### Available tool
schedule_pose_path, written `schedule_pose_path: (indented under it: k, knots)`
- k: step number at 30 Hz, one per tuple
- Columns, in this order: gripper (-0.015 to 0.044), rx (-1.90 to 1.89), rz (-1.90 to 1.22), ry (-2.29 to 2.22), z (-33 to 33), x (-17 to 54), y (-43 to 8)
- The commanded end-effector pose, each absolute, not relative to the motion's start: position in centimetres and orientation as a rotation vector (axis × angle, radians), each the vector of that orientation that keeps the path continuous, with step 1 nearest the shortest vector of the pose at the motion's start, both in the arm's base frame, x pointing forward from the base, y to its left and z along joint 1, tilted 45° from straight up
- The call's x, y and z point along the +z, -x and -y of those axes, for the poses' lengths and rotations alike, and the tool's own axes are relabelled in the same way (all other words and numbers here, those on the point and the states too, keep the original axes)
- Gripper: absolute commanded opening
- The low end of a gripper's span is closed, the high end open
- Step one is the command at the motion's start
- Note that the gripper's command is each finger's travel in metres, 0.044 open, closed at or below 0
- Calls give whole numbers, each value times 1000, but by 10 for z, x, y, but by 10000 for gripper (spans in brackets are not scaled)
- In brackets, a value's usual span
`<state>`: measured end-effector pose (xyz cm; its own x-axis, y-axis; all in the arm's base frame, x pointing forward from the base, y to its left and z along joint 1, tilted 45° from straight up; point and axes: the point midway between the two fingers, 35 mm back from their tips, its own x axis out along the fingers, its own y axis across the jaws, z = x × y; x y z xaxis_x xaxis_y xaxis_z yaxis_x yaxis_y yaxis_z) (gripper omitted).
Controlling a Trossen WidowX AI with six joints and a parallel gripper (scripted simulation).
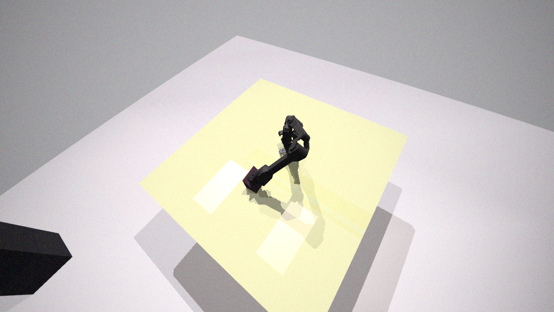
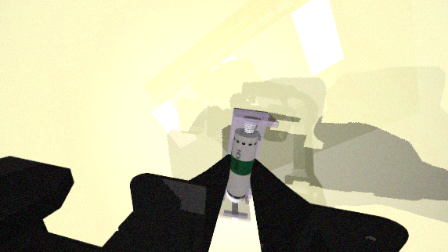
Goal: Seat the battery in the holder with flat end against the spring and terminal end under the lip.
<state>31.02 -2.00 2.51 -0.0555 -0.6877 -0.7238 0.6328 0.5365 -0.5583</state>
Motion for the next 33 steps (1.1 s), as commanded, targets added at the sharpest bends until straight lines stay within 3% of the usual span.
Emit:
schedule_pose_path:
  k: [1, 30, 33]
  knots:
    - [61, -1087, -1192, 57, 23, 28, -312]
    - [61, -1078, -1192, 56, 17, 20, -300]
    - [139, -1078, -1192, 56, 17, 20, -300]
